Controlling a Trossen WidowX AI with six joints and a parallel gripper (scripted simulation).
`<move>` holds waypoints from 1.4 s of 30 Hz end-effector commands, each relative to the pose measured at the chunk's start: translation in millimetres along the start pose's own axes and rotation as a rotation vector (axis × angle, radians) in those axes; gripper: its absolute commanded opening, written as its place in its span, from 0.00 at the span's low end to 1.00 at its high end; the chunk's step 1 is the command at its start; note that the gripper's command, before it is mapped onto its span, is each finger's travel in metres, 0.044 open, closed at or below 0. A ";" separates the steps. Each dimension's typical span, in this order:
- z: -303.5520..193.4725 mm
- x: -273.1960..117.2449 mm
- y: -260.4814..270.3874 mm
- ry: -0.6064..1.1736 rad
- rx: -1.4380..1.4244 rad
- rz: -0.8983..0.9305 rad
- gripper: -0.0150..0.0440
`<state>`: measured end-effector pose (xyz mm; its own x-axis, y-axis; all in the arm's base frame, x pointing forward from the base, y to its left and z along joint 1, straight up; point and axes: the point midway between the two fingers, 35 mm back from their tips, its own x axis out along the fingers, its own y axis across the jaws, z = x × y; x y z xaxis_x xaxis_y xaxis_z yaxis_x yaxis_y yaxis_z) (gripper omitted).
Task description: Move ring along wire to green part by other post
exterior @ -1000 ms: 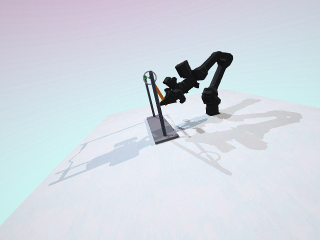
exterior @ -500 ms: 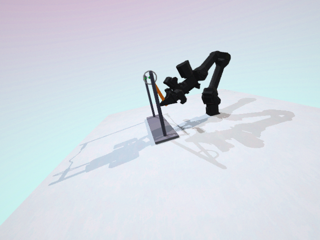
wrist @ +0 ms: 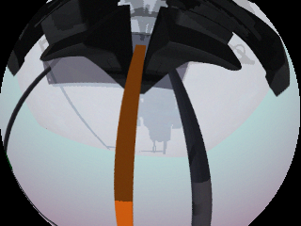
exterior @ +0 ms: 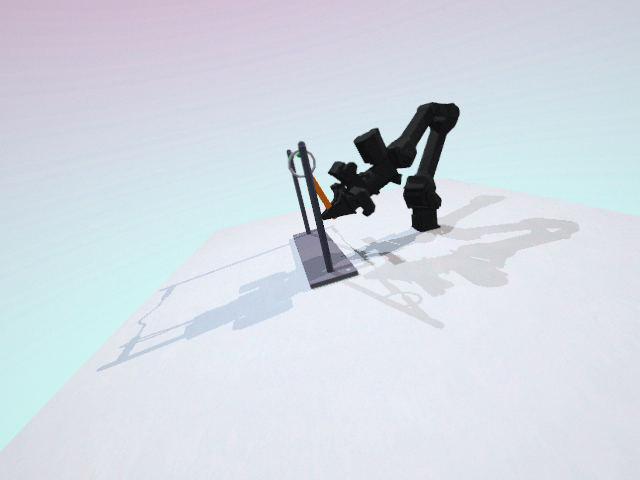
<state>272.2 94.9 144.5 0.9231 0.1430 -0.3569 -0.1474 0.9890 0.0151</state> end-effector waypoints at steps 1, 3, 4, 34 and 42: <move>-1.2 0.8 -0.6 0.000 0.003 -0.006 0.00; -1.2 0.8 -0.6 0.000 0.003 -0.006 0.00; -1.2 0.8 -0.6 0.000 0.003 -0.006 0.00; 0.2 -15.4 1.7 0.003 0.002 -0.002 0.53; 0.0 -33.3 1.6 0.004 0.003 -0.004 0.53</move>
<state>248.6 93.1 150.7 0.9181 0.1404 -0.3705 -0.1469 0.9891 0.0108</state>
